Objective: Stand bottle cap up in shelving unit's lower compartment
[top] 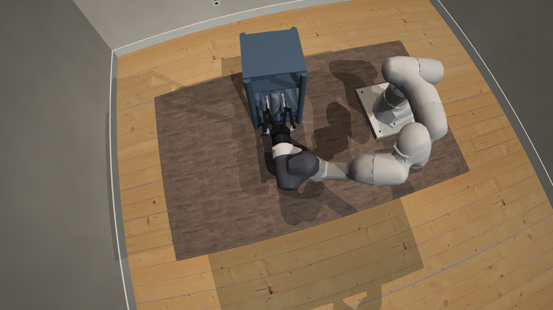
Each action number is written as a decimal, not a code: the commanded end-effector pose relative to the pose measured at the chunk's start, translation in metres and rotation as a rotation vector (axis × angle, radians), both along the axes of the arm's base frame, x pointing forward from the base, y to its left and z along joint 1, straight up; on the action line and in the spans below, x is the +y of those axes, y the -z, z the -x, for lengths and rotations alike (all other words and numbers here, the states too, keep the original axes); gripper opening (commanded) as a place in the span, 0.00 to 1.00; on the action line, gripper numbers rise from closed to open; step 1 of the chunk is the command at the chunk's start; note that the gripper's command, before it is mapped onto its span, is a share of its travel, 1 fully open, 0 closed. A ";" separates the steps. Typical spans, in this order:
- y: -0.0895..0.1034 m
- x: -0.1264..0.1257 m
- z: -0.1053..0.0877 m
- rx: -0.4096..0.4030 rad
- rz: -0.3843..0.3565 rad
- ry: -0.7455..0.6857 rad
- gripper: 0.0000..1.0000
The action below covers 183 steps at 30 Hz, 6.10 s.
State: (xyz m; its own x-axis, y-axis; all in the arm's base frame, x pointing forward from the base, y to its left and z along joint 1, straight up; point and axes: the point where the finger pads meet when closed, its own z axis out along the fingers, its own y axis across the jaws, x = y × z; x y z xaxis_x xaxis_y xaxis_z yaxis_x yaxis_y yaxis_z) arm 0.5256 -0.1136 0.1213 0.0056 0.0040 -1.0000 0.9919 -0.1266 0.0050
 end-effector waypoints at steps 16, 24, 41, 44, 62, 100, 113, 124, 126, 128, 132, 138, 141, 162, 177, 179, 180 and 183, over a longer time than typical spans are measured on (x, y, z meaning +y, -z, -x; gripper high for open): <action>0.001 0.018 -0.001 0.000 0.000 0.003 0.40; 0.001 0.026 -0.002 0.000 0.000 0.003 0.40; 0.000 0.036 -0.003 0.000 0.000 0.003 0.40; 0.000 0.037 -0.003 0.000 0.000 0.003 0.40; 0.000 0.040 -0.004 0.000 0.000 0.003 0.40; 0.000 0.087 -0.010 0.000 0.000 0.003 0.40; 0.000 0.116 -0.014 0.000 0.000 0.003 0.40; 0.000 0.125 -0.015 0.000 0.000 0.003 0.40; 0.000 0.125 -0.015 0.000 0.000 0.003 0.40; 0.000 0.125 -0.015 0.000 0.000 0.003 0.40; 0.000 0.125 -0.015 0.000 0.000 0.003 0.40; -0.002 0.125 -0.015 0.000 0.000 0.003 0.40; -0.004 0.125 -0.015 0.000 0.000 0.003 0.40; -0.048 0.125 -0.014 0.000 0.000 0.003 0.40; -0.085 0.125 -0.014 0.000 0.000 0.003 0.40; -0.089 0.125 -0.014 0.000 0.000 0.003 0.40; -0.090 0.125 -0.014 0.000 0.000 0.003 0.40; -0.092 0.125 -0.014 0.000 0.000 0.003 0.40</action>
State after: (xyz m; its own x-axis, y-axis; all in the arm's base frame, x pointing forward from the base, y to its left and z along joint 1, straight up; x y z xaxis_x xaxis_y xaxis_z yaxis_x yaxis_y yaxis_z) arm 0.5406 0.0118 0.2088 0.0210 0.0068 -0.9998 0.9914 -0.1291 0.0200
